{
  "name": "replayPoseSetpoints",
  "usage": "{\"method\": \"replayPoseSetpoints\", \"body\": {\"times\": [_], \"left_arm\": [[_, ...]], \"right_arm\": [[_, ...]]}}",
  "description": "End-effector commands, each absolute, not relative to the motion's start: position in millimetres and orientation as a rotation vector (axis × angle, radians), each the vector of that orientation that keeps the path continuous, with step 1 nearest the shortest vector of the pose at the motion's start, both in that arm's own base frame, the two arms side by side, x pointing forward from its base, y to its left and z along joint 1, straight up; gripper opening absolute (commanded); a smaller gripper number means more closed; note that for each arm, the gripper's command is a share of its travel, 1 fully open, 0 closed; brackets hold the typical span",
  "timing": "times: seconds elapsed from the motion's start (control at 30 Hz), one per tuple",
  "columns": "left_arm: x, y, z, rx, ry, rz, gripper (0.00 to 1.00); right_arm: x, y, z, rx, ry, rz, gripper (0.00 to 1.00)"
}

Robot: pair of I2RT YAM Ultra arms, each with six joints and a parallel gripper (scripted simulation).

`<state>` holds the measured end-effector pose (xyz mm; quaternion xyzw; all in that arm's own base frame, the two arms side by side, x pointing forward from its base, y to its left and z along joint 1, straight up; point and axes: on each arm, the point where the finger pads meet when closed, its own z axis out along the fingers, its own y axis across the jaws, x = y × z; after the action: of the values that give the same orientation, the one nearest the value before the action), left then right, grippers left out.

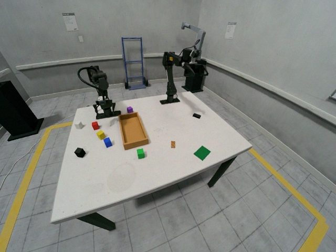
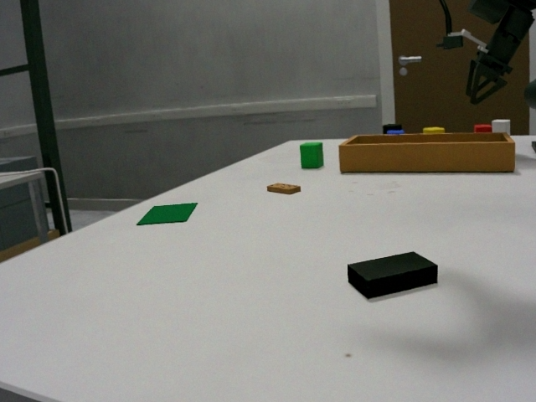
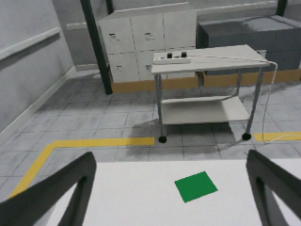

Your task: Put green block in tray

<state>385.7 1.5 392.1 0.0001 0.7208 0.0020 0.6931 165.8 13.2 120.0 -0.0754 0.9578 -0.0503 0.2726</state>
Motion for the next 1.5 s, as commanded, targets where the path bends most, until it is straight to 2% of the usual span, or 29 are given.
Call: {"method": "replayPoseSetpoints", "body": {"times": [0.0, 0.4, 0.67, 0.9, 1.47], "left_arm": [[384, 1, 400, 0.0, 1.59, 0.002, 1.0], [384, 1, 400, 0.0, 1.59, 0.002, 1.0], [384, 1, 400, 0.0, 1.59, 0.002, 1.0], [384, 1, 400, 0.0, 1.59, 0.002, 1.0], [384, 1, 400, 0.0, 1.59, 0.002, 1.0]], "right_arm": [[181, -7, 129, -0.048, 2.556, -0.173, 1.0], [169, -91, 129, 0.533, 2.529, -0.343, 1.0], [142, -136, 128, 0.872, 2.463, -0.44, 1.0], [97, -182, 130, 1.263, 2.323, -0.548, 1.0], [83, -191, 130, 1.36, 2.283, -0.573, 1.0]]}}
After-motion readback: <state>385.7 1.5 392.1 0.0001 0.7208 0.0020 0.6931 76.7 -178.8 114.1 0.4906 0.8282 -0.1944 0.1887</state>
